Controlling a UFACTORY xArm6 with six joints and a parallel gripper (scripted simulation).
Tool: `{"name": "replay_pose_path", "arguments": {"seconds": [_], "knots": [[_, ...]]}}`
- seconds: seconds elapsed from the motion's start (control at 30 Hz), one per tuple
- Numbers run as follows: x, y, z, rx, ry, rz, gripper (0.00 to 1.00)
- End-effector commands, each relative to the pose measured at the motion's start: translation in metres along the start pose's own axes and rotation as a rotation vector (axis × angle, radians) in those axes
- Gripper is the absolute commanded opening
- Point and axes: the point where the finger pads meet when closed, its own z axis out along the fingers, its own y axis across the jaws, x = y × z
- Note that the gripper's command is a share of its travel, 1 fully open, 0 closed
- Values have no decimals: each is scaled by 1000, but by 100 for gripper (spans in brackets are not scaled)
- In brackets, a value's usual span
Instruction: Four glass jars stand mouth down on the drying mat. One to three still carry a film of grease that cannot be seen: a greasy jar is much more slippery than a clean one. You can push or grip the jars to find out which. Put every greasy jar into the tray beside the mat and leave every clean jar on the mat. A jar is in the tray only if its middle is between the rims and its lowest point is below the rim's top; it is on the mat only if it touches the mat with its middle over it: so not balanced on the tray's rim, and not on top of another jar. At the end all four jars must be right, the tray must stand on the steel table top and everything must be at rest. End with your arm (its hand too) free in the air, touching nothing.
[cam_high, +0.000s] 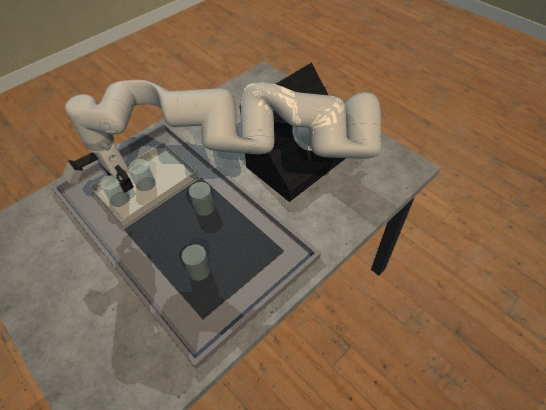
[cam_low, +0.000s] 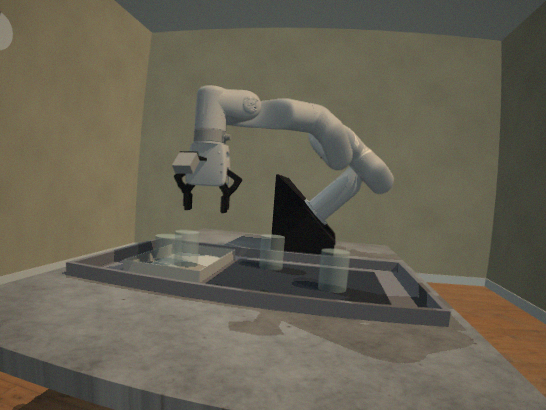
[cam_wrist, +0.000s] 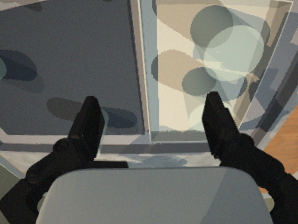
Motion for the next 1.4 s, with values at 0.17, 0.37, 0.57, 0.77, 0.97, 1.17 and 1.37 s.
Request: {"name": "replay_pose_path", "arguments": {"seconds": [0.17, 0.37, 0.57, 0.77, 0.97, 1.17, 1.37], "knots": [[-5, -65, -2, -13, 19, 0, 100], [-8, -115, -1, -13, 19, 0, 100], [-11, -165, -1, -13, 19, 0, 100], [-13, -198, 0, -13, 19, 0, 100], [-16, -248, 0, -13, 19, 0, 100], [-20, -297, 1, -13, 19, 0, 100], [-20, -314, 7, -13, 19, 0, 100]]}}
